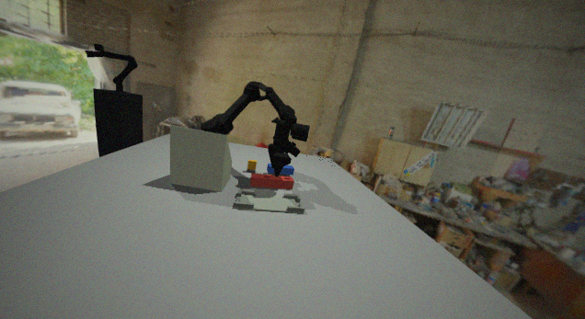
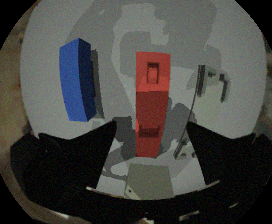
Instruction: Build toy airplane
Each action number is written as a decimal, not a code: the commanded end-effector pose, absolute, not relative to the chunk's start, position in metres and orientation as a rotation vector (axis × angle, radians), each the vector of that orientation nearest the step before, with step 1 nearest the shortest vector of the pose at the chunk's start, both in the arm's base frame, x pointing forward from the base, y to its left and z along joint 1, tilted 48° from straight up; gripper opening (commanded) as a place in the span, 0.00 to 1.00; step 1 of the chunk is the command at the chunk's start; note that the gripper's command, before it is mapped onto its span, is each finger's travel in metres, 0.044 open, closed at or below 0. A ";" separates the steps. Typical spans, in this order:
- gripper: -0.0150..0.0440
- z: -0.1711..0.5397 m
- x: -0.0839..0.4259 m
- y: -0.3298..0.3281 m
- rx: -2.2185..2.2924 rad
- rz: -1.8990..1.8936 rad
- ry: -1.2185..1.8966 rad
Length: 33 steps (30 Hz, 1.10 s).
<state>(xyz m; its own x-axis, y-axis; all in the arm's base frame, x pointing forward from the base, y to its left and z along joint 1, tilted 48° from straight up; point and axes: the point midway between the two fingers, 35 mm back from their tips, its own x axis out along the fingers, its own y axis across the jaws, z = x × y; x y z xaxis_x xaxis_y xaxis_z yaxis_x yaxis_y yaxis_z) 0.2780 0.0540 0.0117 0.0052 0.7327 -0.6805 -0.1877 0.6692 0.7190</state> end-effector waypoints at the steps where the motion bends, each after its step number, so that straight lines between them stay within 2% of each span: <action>1: 1.00 0.005 0.275 0.061 0.512 0.772 1.399; 33: 1.00 -0.027 0.275 0.096 0.514 0.773 1.398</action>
